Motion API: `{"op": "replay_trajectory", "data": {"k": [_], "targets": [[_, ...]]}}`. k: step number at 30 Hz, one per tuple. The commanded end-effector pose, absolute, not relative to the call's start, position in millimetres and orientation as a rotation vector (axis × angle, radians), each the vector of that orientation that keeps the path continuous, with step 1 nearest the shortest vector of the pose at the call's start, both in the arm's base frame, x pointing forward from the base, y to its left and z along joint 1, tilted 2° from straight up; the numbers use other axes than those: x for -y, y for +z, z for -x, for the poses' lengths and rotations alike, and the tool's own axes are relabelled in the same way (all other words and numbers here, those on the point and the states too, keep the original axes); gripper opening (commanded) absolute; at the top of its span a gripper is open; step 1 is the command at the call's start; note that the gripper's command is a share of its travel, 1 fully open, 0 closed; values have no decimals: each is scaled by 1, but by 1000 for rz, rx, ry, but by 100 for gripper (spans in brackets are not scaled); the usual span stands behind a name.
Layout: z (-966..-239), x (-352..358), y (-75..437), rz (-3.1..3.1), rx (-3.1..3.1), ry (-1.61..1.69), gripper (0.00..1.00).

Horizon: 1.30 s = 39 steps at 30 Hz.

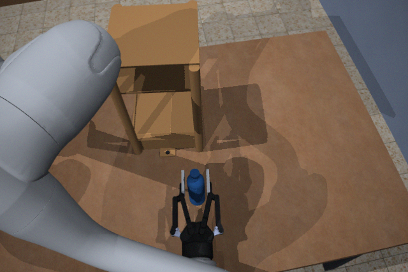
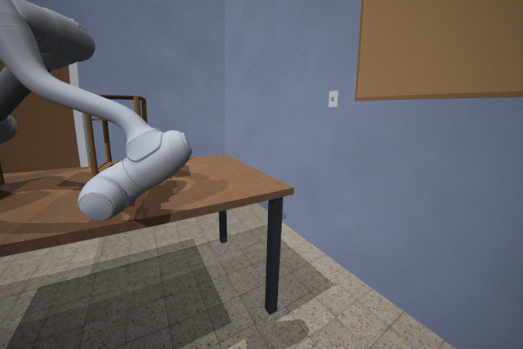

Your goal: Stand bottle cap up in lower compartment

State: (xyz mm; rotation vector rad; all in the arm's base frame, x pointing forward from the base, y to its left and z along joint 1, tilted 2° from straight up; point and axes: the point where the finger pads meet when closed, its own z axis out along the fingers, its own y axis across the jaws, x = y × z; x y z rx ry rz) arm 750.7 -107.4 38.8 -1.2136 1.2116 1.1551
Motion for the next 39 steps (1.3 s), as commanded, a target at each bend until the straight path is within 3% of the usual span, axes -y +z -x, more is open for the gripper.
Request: {"op": "replay_trajectory", "data": {"k": [1,39], "targets": [[-751,107,36,1214,-1211,1155,40],[-751,108,27,1214,-1211,1155,40]]}}
